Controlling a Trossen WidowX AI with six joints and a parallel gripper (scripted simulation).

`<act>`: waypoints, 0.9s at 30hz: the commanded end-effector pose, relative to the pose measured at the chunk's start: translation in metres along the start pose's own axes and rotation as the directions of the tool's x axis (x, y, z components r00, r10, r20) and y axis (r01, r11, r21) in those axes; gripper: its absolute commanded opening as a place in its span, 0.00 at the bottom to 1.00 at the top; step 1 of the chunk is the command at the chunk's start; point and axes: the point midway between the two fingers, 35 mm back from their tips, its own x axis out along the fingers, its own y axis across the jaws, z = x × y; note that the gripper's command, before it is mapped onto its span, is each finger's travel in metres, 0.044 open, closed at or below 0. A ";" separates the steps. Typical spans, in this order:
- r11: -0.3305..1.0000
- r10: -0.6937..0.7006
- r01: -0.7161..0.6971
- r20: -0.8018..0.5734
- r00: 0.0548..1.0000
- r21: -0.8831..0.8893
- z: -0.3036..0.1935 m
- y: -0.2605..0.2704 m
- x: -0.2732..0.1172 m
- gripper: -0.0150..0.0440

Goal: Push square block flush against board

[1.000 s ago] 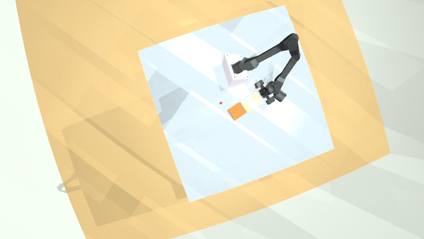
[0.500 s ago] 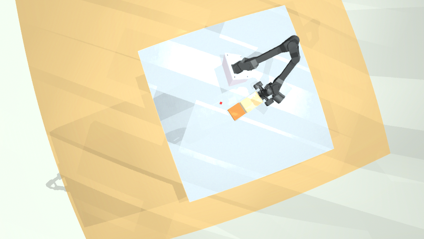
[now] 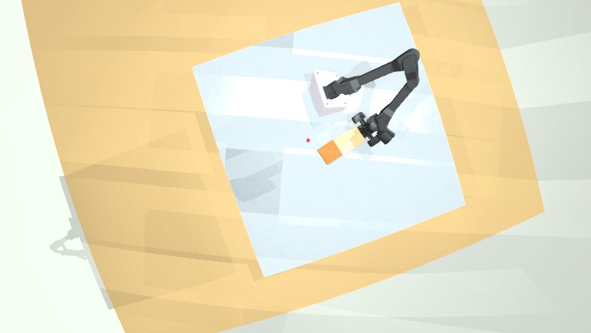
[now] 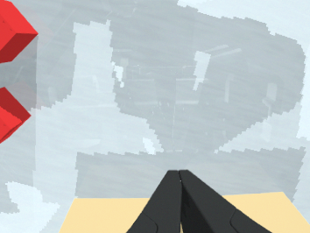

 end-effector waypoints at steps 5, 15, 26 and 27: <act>1.000 0.007 -0.007 -0.010 1.000 0.004 -0.008 0.001 0.002 0.25; 1.000 0.007 -0.007 -0.010 1.000 0.004 0.006 0.000 0.002 0.25; 1.000 0.006 -0.006 -0.007 1.000 0.004 0.024 -0.001 0.002 0.25; 1.000 0.005 -0.005 -0.007 1.000 0.004 0.025 -0.001 0.002 0.25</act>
